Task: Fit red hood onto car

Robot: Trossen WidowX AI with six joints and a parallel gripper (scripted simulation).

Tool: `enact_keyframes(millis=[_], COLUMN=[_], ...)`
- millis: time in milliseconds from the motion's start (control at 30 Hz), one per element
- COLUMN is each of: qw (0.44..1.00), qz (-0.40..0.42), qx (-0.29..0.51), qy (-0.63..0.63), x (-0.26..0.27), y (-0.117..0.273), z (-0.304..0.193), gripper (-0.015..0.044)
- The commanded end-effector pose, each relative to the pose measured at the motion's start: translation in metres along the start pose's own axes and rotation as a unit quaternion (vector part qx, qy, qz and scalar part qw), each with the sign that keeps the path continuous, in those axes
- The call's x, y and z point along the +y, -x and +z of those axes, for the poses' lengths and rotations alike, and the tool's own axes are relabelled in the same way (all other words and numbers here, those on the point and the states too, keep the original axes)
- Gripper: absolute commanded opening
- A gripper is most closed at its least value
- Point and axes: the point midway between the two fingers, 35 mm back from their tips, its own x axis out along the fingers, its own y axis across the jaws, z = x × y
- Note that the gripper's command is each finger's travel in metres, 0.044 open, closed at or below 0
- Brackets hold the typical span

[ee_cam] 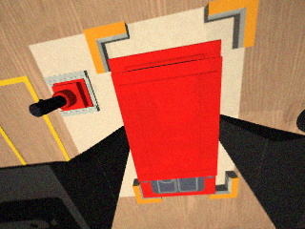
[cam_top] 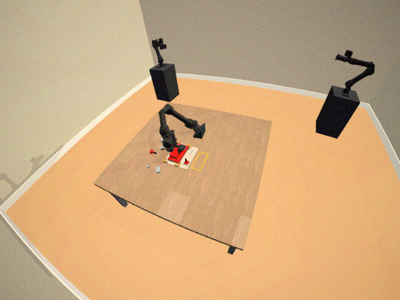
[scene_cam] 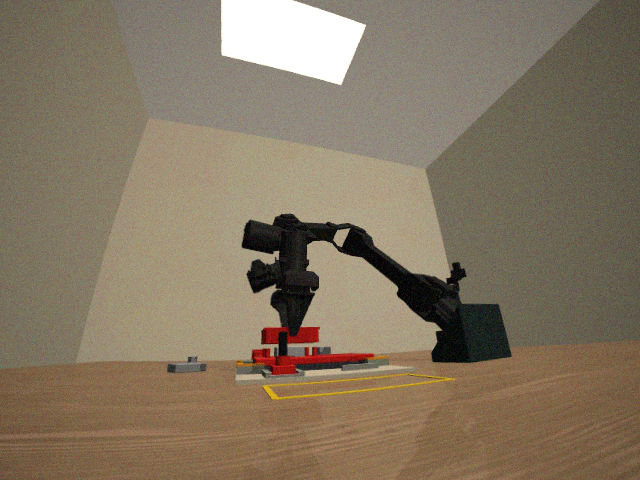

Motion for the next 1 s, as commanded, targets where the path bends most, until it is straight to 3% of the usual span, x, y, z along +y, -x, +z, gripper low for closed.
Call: enact_keyframes(millis=[0,967], qw=[1.0,1.0], qz=[-0.001,-0.001], qx=[-0.001,-0.001], qy=[0.002,0.002], x=[-0.0003,-0.0007], y=[0.0,-0.0091], z=[0.0004,0.0003], gripper=[0.0,0.0])
